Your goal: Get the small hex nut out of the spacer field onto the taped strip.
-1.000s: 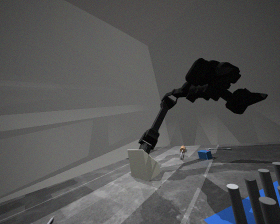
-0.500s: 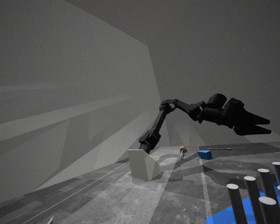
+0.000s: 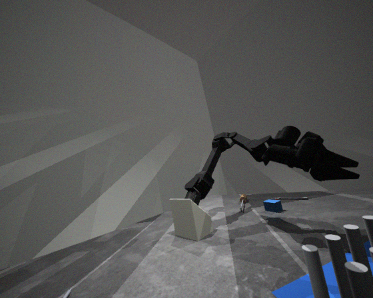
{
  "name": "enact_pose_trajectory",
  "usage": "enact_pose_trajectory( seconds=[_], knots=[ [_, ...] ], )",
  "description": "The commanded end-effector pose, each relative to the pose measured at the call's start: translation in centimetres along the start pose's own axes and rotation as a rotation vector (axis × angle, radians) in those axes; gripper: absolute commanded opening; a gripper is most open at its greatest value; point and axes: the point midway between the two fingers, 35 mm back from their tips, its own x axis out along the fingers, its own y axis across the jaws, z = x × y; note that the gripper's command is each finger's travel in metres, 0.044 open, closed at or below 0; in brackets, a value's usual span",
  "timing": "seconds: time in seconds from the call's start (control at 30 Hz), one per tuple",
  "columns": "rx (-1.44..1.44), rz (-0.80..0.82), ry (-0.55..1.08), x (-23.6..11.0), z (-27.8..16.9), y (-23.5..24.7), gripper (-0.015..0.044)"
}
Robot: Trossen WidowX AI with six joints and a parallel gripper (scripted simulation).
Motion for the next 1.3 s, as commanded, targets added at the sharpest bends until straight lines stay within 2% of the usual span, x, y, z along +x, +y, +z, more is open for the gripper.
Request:
enact_pose_trajectory(
  seconds=[0.0,0.6,0.93,1.27],
  knots=[
    [0.005,0.005,-0.002,0.0,0.0,0.1,0.0440],
    [0.030,0.018,0.008,0.0,0.0,1.0,0.0440],
    [0.344,0.132,0.129,-1.9,0.0,11.0,0.0440],
    [0.663,0.195,0.293,-6.9,-0.6,20.5,0.0440]
  ],
)
